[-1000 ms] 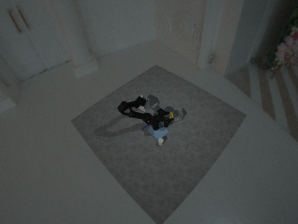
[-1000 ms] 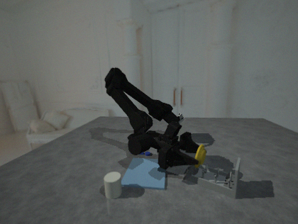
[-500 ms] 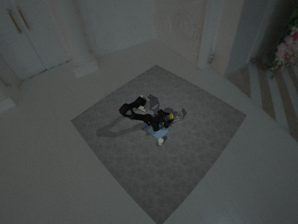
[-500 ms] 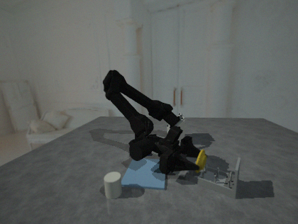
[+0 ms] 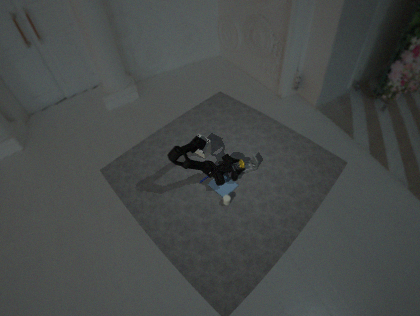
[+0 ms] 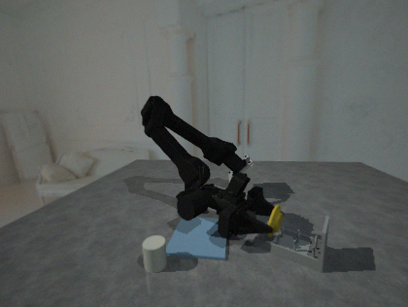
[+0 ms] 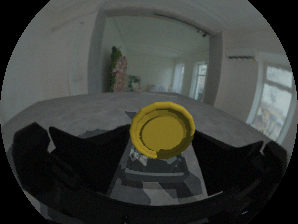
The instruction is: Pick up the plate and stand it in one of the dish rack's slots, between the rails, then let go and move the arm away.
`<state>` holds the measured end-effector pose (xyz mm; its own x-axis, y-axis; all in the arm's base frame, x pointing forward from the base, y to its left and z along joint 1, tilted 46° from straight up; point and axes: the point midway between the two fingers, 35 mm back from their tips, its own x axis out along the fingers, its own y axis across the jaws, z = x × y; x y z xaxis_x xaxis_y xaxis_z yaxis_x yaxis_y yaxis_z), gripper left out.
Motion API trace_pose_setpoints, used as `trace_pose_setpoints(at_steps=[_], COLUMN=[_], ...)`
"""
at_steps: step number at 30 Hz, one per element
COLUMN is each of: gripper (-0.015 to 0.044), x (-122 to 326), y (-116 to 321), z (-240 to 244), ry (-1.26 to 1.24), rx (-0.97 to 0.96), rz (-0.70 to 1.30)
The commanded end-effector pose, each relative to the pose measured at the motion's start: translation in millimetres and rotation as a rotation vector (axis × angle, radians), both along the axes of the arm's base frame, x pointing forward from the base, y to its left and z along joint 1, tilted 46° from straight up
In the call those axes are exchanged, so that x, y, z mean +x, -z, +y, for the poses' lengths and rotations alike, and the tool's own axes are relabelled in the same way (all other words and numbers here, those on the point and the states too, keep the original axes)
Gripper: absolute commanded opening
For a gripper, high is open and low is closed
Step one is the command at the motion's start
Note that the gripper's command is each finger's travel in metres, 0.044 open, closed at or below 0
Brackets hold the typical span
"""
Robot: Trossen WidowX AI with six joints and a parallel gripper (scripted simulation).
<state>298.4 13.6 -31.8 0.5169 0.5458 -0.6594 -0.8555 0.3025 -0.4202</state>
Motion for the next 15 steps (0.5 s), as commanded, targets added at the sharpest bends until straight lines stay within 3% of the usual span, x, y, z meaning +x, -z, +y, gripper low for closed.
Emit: trace_pose_setpoints(at_steps=[1, 5, 15], gripper=[0.0315, 0.0400, 0.0400], x=[0.0, 0.0, 2.8], y=[0.0, 0.0, -13.0], z=[0.0, 0.0, 13.2], ry=[0.000, 0.000, -0.003], rx=[0.000, 0.000, -0.003], rz=[0.000, 0.000, 0.007])
